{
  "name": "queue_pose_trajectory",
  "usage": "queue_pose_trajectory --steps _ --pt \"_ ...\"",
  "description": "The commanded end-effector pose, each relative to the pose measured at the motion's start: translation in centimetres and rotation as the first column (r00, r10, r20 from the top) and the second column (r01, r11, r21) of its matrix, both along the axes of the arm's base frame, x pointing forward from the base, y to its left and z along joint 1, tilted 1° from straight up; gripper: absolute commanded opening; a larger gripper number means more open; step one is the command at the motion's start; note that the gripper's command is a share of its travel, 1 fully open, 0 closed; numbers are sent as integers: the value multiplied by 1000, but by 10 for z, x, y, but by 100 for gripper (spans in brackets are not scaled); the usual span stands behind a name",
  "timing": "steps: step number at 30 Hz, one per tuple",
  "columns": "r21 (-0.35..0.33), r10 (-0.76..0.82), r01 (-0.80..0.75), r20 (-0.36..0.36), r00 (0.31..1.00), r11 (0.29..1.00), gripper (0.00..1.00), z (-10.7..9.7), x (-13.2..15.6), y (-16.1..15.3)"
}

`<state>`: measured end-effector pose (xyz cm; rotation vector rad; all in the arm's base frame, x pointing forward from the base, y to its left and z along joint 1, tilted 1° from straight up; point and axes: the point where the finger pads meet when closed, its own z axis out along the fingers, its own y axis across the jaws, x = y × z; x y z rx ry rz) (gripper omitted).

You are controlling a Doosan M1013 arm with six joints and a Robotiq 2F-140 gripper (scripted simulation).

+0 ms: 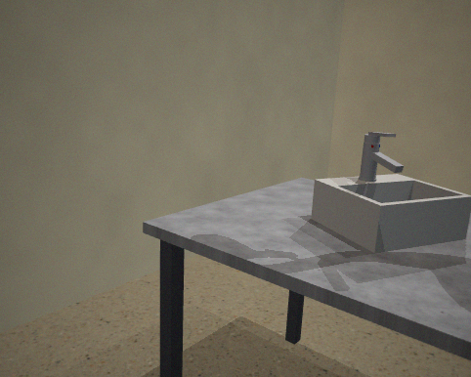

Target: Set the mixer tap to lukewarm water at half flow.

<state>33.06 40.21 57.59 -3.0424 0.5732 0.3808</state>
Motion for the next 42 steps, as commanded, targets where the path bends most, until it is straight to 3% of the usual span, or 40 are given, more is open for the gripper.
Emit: queue_pose_trajectory --steps 1,2,14,16,18,19,29,36,37,42 --pt "12 -20 20 17 1000 1000 100 -20 28 -17" --pt "10 -51 51 39 998 999 100 -44 57 -43" --pt "-22 -176 181 149 973 983 100 -143 147 -180" --pt "-32 -192 200 167 967 979 100 -160 156 -207" --pt "-32 -192 200 167 967 979 100 -160 156 -207" --pt "-41 -205 216 183 961 975 100 -183 169 -245" --pt "-87 -243 270 240 940 959 100 -261 181 -378" --pt "-87 -243 271 240 940 959 100 -262 181 -380" --pt "-87 -243 271 240 940 959 0 -262 181 -380" --pt "-87 -243 271 240 940 959 0 -262 181 -380"
